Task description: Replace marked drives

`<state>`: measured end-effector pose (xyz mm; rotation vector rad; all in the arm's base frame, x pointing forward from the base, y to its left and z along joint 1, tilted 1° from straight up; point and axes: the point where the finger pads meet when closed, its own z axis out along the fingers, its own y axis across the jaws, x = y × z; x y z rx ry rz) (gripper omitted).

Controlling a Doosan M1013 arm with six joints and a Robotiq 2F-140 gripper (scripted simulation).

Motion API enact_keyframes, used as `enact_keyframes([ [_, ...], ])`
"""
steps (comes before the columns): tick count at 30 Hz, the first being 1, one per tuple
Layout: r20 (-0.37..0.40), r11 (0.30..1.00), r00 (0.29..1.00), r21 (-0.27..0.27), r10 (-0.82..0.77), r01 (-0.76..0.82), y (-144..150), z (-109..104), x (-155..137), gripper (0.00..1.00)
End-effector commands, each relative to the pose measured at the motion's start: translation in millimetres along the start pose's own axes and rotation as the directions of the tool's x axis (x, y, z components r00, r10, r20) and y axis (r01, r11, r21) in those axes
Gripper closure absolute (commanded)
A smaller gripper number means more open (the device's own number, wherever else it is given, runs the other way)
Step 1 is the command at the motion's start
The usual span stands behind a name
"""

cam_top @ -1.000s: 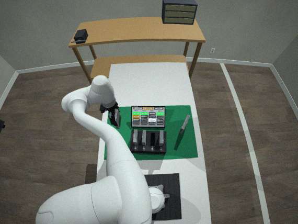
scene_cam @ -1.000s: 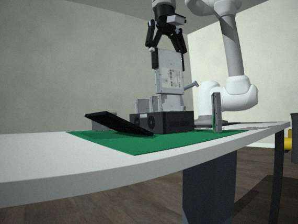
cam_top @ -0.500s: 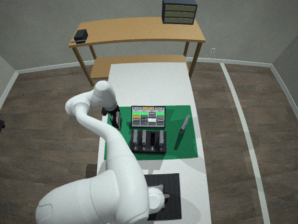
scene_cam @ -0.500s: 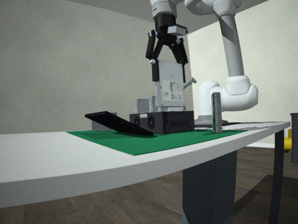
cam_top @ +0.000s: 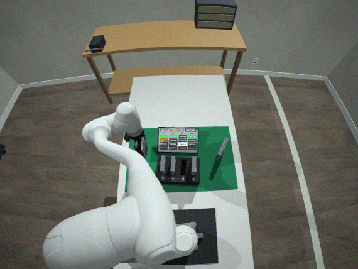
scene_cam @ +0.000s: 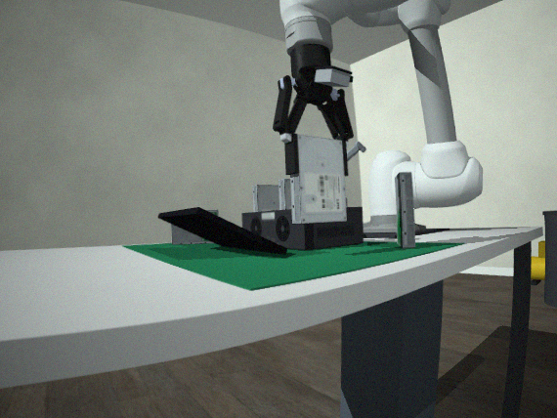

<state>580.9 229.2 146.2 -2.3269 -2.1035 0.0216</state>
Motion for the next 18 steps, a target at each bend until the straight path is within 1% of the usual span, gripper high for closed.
enact_keyframes([
  [1, -0.001, 1.000, 1.000, -0.001, 0.000, 0.000, 0, 6, 0, 0.90],
  [10, -0.001, 1.000, 1.000, -0.001, 0.000, 0.000, 0, 23, 0, 0.90],
  [18, -0.001, 1.000, 1.000, -0.001, 0.000, 0.000, 0, 29, 0, 0.90],
])
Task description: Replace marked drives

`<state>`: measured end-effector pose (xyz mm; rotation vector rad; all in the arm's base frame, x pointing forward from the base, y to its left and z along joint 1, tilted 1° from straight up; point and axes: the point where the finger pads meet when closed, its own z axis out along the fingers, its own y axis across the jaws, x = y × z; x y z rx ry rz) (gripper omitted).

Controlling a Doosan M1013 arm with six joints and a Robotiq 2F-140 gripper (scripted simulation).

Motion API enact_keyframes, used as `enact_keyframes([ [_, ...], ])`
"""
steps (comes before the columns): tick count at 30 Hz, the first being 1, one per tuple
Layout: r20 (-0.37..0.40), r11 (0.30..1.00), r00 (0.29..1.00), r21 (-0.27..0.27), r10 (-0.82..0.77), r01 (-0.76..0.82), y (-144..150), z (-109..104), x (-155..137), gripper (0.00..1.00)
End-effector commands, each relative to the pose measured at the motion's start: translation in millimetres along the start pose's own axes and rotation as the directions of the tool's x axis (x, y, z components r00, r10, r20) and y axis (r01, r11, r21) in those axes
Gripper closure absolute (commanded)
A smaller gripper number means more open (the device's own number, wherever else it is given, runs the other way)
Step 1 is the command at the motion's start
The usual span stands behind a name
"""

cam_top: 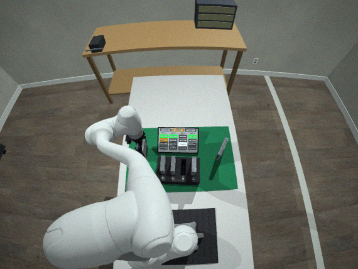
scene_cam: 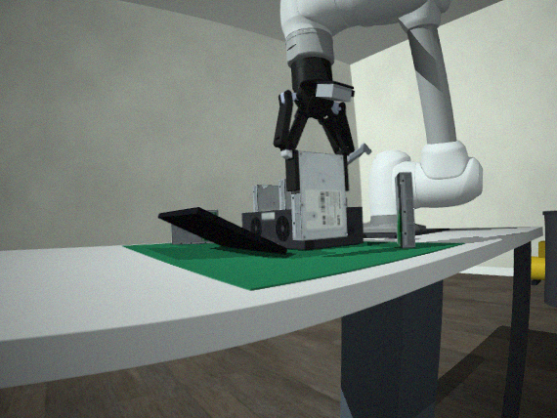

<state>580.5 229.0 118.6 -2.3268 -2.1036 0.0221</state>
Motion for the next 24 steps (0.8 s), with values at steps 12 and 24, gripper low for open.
enact_keyframes([
  [12, -0.001, 1.000, 1.000, -0.001, 0.000, 0.000, 0.3, 3.9, 0.2, 0.90],
  [24, -0.001, 1.000, 1.000, -0.001, 0.000, 0.000, 0.3, 3.9, 0.2, 0.90],
])
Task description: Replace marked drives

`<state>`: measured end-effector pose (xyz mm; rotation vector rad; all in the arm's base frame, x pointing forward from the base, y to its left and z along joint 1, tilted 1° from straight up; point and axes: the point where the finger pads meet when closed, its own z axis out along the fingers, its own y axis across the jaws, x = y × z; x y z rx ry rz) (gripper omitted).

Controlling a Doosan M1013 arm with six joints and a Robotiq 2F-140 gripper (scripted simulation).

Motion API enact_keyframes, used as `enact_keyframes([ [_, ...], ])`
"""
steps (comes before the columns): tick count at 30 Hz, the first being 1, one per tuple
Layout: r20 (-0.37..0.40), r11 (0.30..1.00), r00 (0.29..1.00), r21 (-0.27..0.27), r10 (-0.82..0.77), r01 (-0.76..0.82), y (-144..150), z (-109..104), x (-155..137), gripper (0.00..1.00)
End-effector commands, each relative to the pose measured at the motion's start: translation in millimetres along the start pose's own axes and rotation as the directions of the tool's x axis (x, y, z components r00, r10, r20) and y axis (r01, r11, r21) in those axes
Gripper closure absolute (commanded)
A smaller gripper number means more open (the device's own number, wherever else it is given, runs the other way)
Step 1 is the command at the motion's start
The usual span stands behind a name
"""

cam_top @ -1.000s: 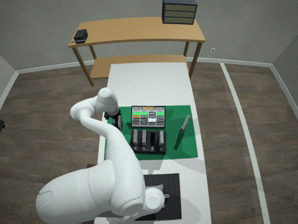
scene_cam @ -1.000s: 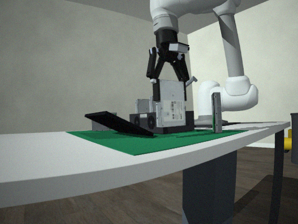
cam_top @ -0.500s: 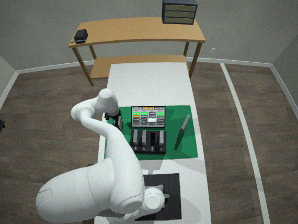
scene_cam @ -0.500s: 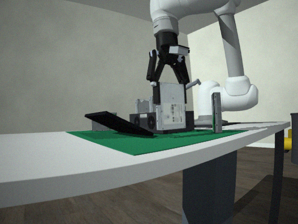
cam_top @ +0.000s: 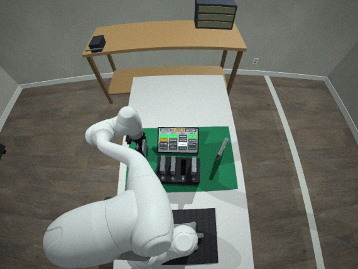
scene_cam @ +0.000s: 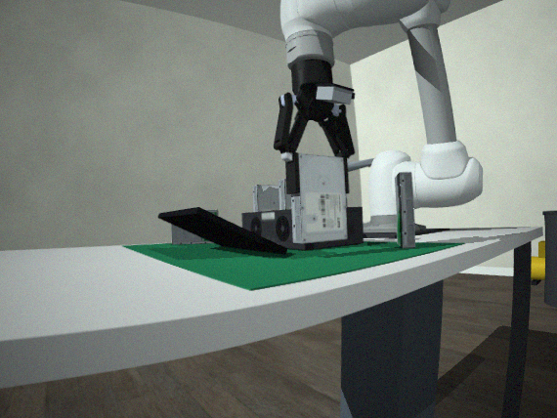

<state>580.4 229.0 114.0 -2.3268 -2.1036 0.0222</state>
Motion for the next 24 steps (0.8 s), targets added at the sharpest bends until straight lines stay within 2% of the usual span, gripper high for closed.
enact_keyframes([
  [1, -0.001, 1.000, 1.000, -0.001, 0.000, 0.000, 0.3, -0.7, 0.2, 0.90],
  [24, -0.001, 1.000, 1.000, -0.001, 0.000, 0.000, 0.3, 1.5, 0.2, 0.90],
])
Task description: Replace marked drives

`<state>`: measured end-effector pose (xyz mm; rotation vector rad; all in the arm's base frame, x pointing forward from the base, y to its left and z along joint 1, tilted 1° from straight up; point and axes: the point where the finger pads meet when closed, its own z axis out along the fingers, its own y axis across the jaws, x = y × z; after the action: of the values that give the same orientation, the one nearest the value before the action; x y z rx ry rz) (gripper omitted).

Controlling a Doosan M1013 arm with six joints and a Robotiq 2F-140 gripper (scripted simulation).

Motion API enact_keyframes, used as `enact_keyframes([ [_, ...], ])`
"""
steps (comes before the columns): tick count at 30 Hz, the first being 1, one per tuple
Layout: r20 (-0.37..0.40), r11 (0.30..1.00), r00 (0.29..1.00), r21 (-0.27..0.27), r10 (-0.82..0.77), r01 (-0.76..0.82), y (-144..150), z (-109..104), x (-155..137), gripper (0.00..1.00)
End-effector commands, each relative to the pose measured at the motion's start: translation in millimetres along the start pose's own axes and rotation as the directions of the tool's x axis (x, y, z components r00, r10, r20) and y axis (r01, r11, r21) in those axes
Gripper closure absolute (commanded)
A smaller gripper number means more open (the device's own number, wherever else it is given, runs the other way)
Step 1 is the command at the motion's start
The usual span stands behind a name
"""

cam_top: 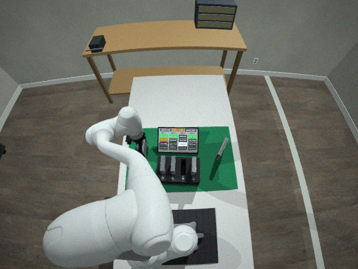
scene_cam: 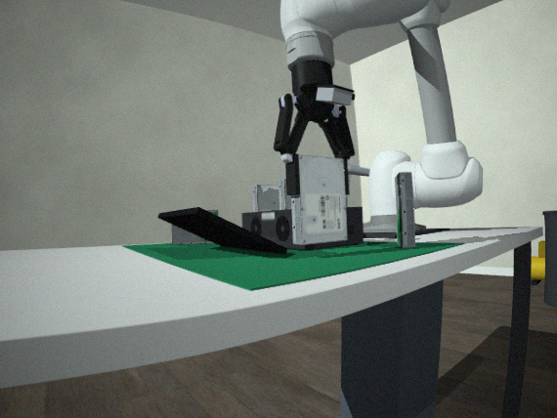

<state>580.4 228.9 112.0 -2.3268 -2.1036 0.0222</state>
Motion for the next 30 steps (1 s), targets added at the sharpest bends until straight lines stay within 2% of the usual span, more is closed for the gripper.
enact_keyframes([
  [1, -0.001, 1.000, 1.000, -0.001, 0.000, 0.000, 0, 0, 0, 0.90],
  [30, -0.001, 1.000, 1.000, -0.001, 0.000, 0.000, 0, 12, 0, 0.90],
])
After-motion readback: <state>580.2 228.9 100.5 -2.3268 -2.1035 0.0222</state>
